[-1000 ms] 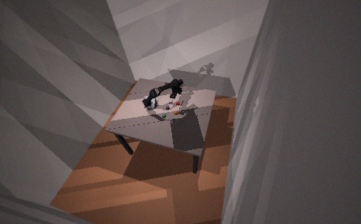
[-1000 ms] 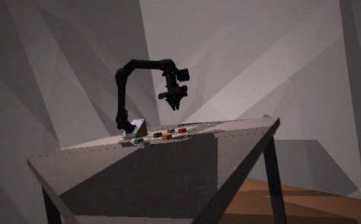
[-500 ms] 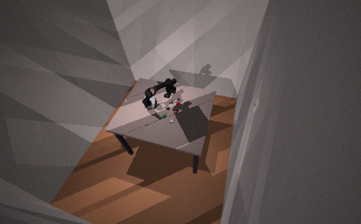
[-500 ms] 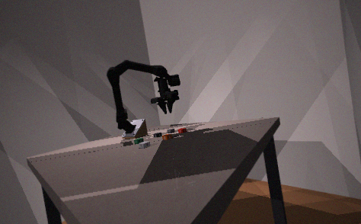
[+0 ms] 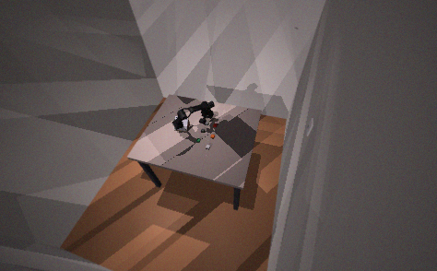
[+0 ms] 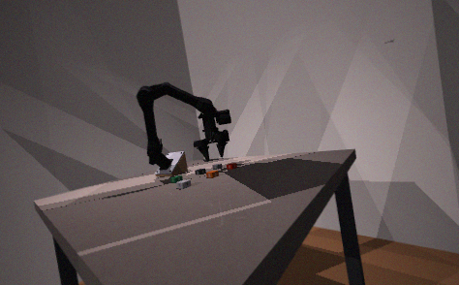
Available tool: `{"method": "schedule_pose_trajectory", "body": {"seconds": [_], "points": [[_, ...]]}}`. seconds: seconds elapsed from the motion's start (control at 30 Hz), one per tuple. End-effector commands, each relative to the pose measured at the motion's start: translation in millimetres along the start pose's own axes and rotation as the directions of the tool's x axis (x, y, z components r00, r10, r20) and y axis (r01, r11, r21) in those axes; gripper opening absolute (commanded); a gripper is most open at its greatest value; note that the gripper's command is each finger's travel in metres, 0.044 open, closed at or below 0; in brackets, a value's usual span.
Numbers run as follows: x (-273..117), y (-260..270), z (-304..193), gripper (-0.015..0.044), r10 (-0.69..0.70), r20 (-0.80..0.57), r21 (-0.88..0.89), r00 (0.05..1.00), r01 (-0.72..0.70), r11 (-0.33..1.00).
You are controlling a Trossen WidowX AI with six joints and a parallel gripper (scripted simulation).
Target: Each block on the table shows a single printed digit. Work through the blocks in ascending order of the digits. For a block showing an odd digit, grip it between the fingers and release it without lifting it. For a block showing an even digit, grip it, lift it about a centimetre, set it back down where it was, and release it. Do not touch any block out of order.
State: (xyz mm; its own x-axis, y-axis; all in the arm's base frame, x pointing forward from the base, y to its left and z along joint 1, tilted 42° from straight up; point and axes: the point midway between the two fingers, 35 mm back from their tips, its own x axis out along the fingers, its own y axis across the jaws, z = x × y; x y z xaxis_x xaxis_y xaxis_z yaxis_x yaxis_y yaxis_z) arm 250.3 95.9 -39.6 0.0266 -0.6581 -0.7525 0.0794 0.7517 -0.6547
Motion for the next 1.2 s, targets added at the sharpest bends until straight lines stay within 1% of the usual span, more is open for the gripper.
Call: {"method": "schedule_pose_trajectory", "body": {"seconds": [0.0, 0.6, 0.93, 0.97, 1.17], "points": [[10.0, -1.7, -1.0, 0.0400, -0.007, -0.002, -0.004, 1.000, 0.007, 1.000], [36.0, -2.5, -1.5, 0.0400, -0.008, -0.001, -0.004, 1.000, 0.008, 1.000], [36.0, -2.5, -1.5, 0.0138, -0.008, -0.001, -0.004, 1.000, 0.008, 1.000], [36.0, -2.5, -1.5, 0.0120, -0.008, -0.001, -0.004, 1.000, 0.008, 1.000], [36.0, -2.5, -1.5, 0.0120, -0.008, -0.001, -0.004, 1.000, 0.008, 1.000]]}}
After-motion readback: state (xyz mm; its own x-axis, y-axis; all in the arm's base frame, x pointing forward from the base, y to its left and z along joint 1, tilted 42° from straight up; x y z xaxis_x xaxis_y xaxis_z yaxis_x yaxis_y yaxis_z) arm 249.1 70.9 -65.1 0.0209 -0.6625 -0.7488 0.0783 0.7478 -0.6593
